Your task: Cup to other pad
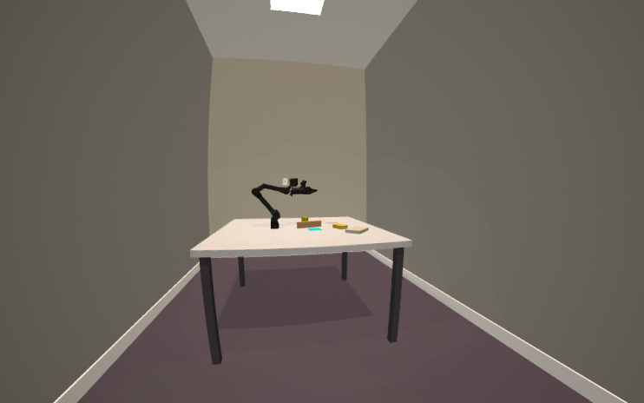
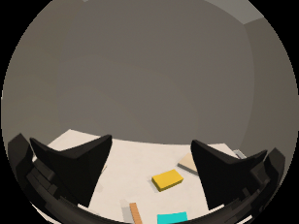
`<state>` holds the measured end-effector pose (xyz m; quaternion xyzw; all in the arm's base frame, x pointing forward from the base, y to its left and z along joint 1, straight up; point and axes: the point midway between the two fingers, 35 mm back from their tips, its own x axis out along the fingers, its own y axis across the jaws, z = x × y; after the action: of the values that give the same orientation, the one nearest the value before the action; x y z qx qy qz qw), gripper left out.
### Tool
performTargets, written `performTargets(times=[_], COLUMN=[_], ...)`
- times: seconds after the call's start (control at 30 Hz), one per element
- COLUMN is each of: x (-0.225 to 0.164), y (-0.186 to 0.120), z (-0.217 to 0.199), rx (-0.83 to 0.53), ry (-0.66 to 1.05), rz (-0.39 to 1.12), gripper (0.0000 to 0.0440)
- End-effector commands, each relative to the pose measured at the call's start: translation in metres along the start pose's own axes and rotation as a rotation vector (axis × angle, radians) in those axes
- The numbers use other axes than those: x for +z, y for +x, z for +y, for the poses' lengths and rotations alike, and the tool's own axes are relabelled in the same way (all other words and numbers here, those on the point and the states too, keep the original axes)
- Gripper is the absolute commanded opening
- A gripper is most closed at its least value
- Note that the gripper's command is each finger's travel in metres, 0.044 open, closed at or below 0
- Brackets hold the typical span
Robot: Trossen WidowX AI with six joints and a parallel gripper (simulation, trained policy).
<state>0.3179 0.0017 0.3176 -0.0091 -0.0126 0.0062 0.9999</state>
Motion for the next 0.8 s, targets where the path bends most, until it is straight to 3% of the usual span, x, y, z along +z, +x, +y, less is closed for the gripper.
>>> performTargets(times=[0.0,0.37,0.77], x=[0.001,0.000,-0.001], y=[0.000,-0.003,0.000], z=[0.001,0.009,0.024], rx=[0.003,0.029,0.071], ry=[0.001,0.040,0.153], rz=[0.001,0.067,0.186], gripper=[0.0374,0.0090,0.0121])
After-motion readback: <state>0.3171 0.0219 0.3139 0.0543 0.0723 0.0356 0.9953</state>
